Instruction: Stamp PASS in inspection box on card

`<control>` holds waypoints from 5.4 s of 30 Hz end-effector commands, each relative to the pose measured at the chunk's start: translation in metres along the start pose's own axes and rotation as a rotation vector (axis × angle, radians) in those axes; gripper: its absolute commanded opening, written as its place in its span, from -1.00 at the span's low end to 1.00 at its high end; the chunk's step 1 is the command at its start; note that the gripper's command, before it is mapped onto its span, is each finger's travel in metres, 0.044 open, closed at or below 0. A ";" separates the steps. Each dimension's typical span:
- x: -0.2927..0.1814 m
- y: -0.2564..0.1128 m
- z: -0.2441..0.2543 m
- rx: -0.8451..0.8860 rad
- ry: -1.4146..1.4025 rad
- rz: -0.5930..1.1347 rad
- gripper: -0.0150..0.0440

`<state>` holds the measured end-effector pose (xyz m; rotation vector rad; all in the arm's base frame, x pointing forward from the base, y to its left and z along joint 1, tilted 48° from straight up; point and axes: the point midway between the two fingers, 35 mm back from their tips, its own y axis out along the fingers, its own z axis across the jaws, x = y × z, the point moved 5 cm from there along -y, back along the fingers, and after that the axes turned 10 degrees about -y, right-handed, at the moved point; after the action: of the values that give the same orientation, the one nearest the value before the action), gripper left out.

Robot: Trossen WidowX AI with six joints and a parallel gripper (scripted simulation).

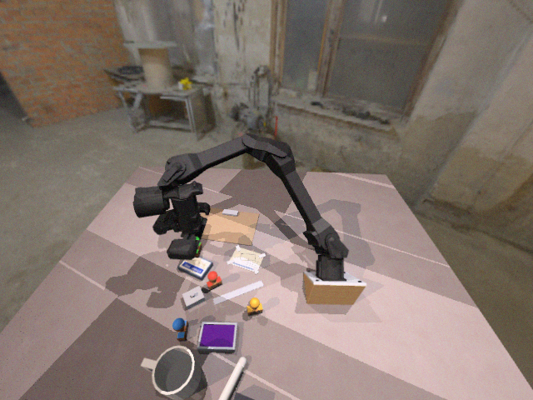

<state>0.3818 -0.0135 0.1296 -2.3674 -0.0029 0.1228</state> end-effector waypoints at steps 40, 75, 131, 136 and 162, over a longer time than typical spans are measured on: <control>-0.054 0.015 0.217 -0.010 -0.008 0.016 -0.49; -0.054 0.038 0.217 -0.011 -0.005 0.016 -0.49; -0.056 0.063 0.216 -0.014 0.004 0.017 -0.49; -0.056 0.063 0.216 -0.014 0.004 0.017 -0.49; -0.056 0.064 0.216 -0.014 0.004 0.017 -0.49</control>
<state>0.3039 0.0899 -0.0634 -2.3793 0.0204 0.1274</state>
